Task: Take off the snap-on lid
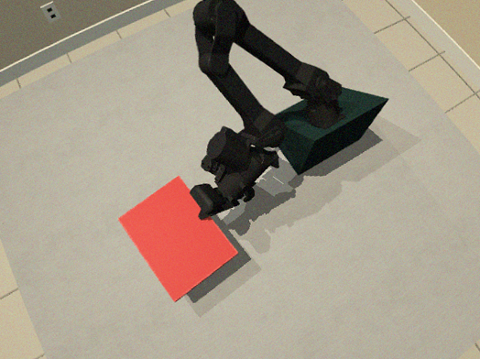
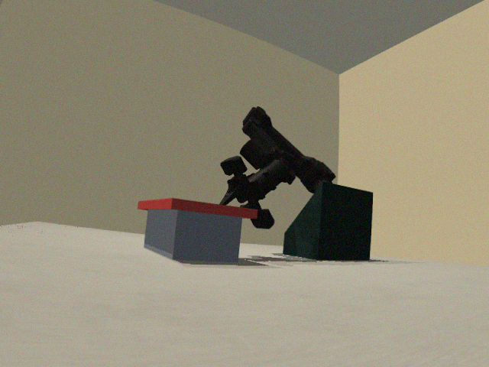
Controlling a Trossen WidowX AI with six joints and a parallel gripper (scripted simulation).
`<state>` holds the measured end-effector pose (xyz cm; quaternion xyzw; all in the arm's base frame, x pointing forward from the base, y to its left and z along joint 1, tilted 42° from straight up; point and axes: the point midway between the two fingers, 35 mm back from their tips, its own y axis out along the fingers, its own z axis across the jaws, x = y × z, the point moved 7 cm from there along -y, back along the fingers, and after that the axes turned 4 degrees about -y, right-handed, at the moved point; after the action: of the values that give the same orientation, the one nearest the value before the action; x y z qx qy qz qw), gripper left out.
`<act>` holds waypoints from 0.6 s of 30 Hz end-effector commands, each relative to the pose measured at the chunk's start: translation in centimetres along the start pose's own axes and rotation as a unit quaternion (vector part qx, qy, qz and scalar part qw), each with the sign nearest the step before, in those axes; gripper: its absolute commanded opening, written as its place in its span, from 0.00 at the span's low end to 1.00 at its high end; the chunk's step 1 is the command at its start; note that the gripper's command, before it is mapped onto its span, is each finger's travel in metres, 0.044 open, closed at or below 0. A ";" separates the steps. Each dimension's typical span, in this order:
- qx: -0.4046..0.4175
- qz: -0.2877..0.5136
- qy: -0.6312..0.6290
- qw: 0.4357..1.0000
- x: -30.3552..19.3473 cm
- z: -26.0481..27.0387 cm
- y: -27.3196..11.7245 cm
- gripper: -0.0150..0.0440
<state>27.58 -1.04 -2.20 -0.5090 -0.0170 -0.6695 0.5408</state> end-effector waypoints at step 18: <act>0.003 0.000 0.002 1.000 0.0 0.4 -0.5 0.25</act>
<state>27.52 -0.83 -1.96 -0.5096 -0.0167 -0.6693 0.5404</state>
